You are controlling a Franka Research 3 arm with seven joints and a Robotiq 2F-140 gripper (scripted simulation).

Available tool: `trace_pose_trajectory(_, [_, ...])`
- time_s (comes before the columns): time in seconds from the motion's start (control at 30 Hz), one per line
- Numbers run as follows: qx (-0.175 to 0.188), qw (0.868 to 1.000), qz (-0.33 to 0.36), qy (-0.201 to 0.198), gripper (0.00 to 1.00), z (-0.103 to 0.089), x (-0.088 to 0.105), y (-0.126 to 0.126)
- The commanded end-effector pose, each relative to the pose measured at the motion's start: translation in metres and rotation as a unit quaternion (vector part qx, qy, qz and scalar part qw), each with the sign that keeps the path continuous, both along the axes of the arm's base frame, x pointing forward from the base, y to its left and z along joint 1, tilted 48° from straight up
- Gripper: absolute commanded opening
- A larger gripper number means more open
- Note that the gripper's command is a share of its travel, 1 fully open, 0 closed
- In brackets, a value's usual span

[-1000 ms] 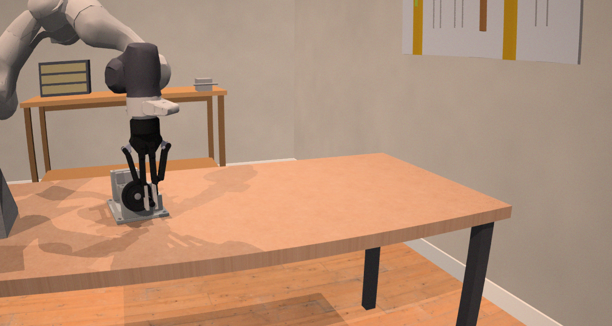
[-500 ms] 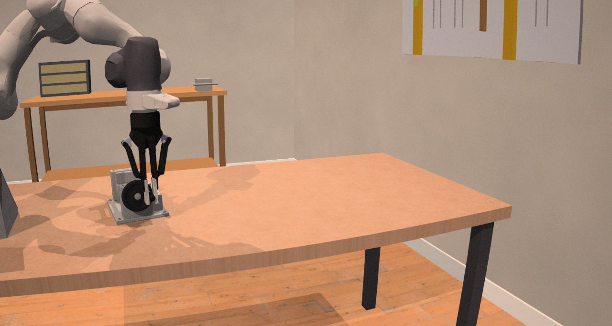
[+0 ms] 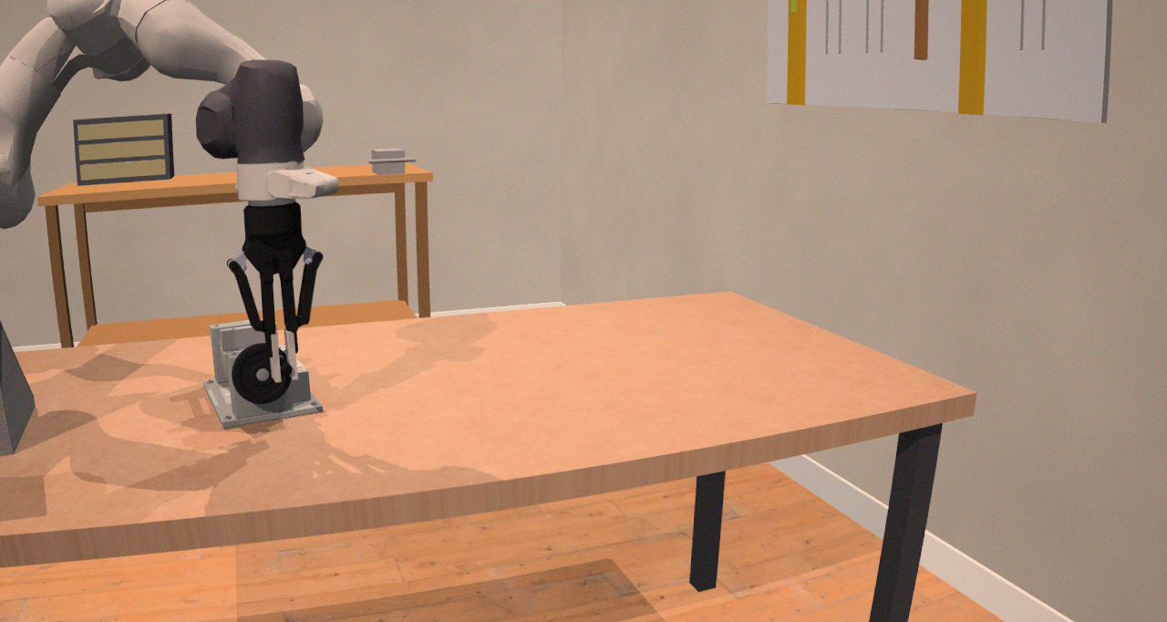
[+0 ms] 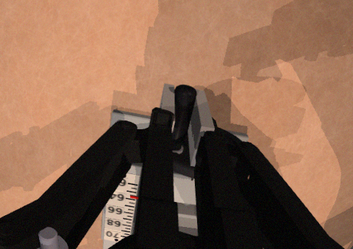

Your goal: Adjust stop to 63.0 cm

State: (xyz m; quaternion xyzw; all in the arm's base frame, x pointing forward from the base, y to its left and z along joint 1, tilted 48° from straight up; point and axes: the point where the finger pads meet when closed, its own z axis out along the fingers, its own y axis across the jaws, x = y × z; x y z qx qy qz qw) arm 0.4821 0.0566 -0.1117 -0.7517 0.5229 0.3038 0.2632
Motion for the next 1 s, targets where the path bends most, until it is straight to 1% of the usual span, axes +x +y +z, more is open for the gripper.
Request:
trace_pose_trajectory(0.0, [0.001,1.000,0.002,0.001,0.04,0.003,-0.004,-0.005])
trace_pose_trajectory(0.97, [0.001,1.000,0.002,0.001,0.04,0.006,-0.021,-0.016])
